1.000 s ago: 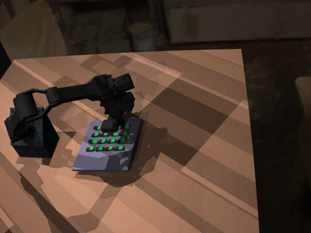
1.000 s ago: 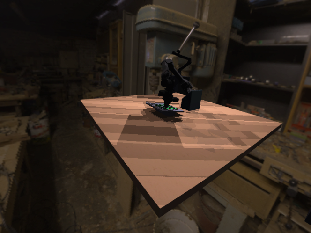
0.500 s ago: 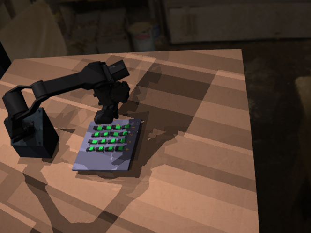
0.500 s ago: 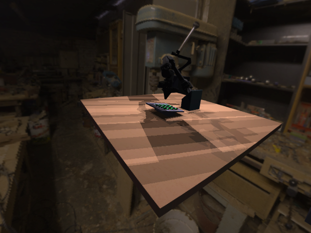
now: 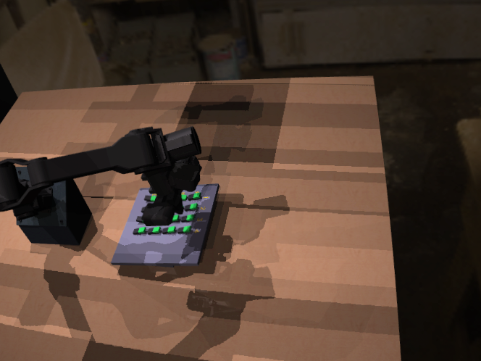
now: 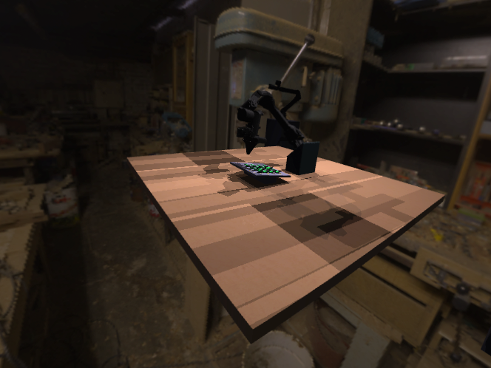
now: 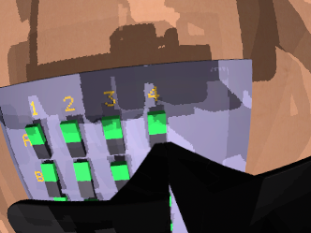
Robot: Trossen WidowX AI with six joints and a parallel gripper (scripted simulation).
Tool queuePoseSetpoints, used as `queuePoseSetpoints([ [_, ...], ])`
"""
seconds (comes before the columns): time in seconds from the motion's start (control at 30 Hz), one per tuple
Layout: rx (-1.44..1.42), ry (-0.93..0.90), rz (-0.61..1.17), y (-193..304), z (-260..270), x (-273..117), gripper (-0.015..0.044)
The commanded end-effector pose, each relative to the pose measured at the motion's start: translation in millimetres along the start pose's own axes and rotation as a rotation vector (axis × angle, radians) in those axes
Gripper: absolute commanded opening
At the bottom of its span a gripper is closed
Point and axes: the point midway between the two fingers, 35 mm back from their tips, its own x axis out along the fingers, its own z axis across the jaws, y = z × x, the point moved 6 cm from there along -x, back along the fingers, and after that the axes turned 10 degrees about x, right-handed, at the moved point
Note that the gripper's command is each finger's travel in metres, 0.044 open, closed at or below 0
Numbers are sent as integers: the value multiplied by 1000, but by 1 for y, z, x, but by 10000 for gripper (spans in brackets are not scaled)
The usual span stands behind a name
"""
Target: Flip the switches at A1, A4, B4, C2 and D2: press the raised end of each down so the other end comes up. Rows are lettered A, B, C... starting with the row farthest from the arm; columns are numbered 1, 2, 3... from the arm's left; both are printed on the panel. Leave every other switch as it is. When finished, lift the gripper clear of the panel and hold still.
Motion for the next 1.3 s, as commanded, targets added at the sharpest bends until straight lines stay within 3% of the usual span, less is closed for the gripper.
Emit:
queuePoseSetpoints([
  [0.0,-2,10,29,0,-3,26,0],
  [1.27,-2,11,28,0,-3,50,0],
])
